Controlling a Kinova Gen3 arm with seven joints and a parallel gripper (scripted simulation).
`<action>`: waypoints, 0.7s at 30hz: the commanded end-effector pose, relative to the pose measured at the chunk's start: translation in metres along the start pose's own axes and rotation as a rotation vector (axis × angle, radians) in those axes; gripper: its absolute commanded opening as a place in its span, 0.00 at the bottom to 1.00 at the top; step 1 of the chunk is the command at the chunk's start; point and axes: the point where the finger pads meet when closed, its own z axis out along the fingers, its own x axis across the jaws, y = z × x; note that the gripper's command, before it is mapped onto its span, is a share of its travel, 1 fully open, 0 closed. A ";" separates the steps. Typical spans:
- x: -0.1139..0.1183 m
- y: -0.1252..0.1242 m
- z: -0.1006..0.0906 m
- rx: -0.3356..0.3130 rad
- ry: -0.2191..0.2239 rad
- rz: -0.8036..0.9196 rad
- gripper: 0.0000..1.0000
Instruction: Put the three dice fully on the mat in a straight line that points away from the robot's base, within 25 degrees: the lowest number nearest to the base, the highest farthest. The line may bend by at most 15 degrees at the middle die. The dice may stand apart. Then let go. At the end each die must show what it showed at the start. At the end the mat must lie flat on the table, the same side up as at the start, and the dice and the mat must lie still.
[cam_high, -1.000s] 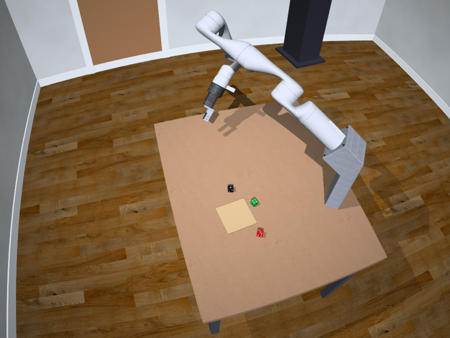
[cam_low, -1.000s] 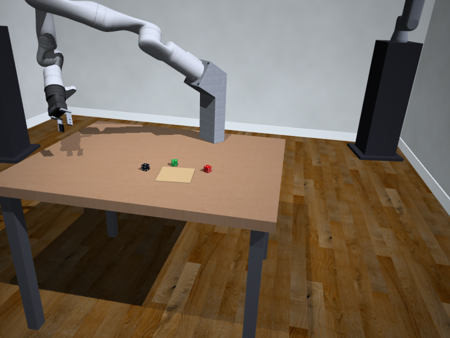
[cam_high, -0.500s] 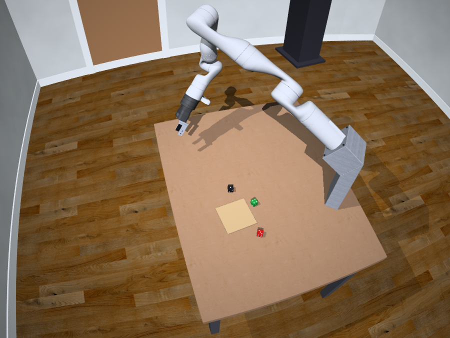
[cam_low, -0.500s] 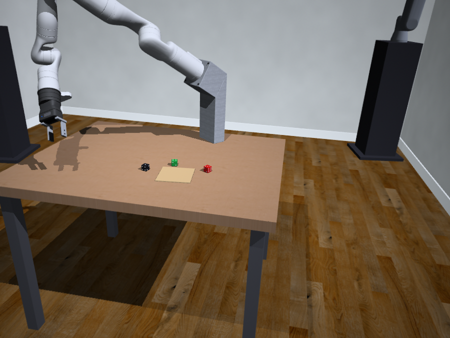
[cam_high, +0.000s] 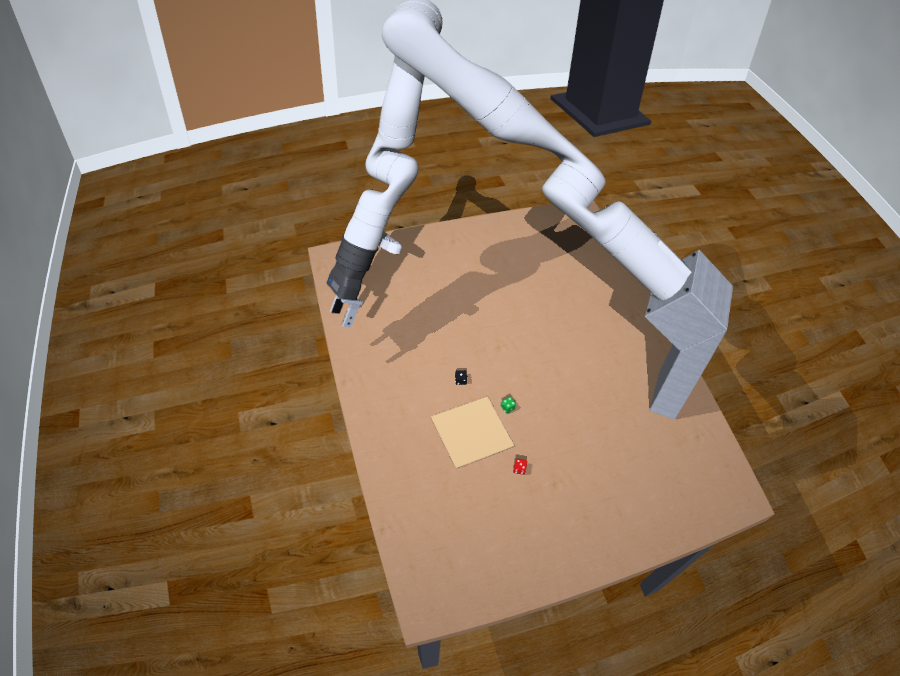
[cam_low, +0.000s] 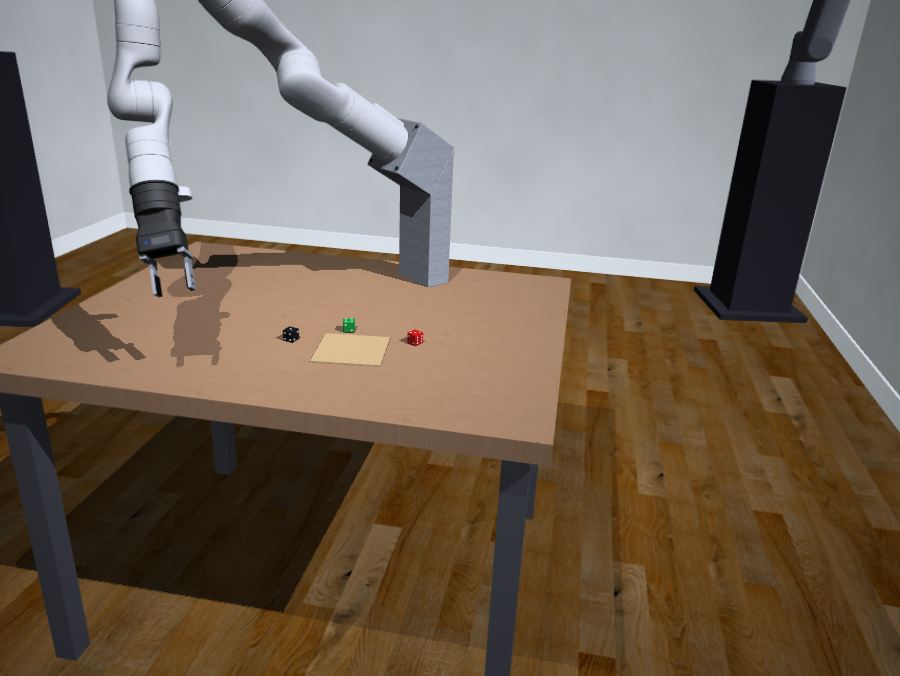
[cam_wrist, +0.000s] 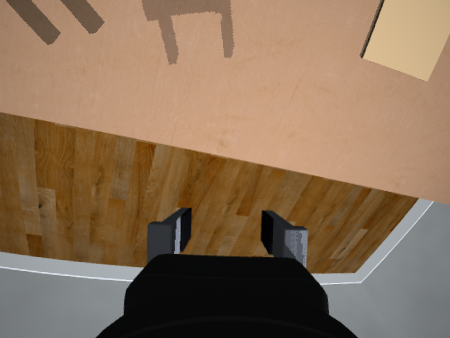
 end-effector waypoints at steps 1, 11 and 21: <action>0.042 -0.006 0.008 0.083 -0.004 -0.081 1.00; 0.130 -0.066 0.014 0.315 -0.018 -0.280 1.00; 0.171 -0.132 -0.007 0.515 -0.037 -0.435 1.00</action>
